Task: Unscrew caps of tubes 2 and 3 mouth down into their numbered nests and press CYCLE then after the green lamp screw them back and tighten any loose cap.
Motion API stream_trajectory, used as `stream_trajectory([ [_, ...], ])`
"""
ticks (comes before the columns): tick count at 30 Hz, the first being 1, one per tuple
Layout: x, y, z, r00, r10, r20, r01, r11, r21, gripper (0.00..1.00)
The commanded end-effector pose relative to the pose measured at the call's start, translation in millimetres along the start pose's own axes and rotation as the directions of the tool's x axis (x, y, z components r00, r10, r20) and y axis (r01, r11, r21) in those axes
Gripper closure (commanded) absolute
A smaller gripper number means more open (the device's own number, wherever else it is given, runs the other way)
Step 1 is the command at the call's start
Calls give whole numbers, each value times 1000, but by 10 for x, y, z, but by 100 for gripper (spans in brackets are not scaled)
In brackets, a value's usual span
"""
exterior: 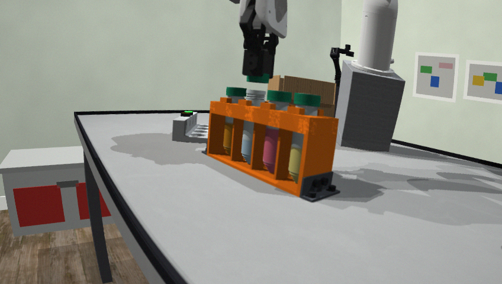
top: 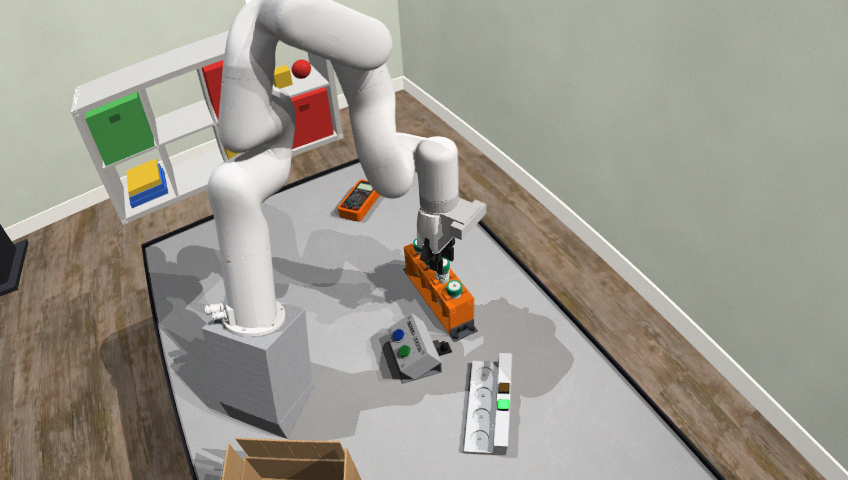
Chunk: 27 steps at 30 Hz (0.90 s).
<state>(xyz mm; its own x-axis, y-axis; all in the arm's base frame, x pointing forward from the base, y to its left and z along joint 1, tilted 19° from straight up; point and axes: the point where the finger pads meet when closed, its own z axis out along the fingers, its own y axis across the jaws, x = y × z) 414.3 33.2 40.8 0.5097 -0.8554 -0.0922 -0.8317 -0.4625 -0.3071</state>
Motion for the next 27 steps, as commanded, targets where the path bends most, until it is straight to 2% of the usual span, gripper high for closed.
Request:
stream_trajectory([
  [1,18,-16,104,1000,0,-5,0,1000,0,100],
  [27,18,-16,147,1000,0,-5,0,1000,0,100],
])
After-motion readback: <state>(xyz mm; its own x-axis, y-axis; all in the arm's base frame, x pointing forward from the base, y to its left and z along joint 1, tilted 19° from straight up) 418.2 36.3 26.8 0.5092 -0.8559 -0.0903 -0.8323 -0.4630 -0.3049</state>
